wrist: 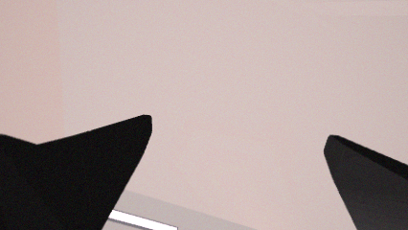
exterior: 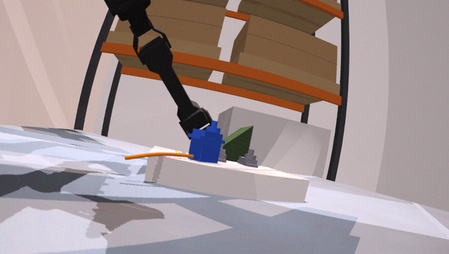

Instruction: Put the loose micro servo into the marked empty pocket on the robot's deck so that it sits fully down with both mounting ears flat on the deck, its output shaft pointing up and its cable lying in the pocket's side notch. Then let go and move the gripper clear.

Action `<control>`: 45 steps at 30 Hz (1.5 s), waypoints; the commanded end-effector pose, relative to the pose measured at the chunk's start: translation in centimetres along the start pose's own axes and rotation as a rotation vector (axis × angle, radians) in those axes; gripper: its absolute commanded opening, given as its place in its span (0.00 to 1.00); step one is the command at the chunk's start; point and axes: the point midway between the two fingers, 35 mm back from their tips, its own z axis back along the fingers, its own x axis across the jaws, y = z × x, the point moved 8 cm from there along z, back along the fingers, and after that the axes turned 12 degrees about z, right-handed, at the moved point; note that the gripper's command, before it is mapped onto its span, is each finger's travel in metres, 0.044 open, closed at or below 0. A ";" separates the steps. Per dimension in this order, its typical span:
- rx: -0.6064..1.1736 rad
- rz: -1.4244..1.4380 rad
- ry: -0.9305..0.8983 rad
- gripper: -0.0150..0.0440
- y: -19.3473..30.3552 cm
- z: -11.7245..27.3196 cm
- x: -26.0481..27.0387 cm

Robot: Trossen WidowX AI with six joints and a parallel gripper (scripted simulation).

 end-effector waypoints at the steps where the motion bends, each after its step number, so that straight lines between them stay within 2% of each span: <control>1: -0.019 0.066 0.029 1.00 0.6 0.0 -0.4; 24: -0.079 0.528 0.317 1.00 2.2 0.6 -5.1; 45: 0.014 0.973 0.619 1.00 4.0 2.5 -9.2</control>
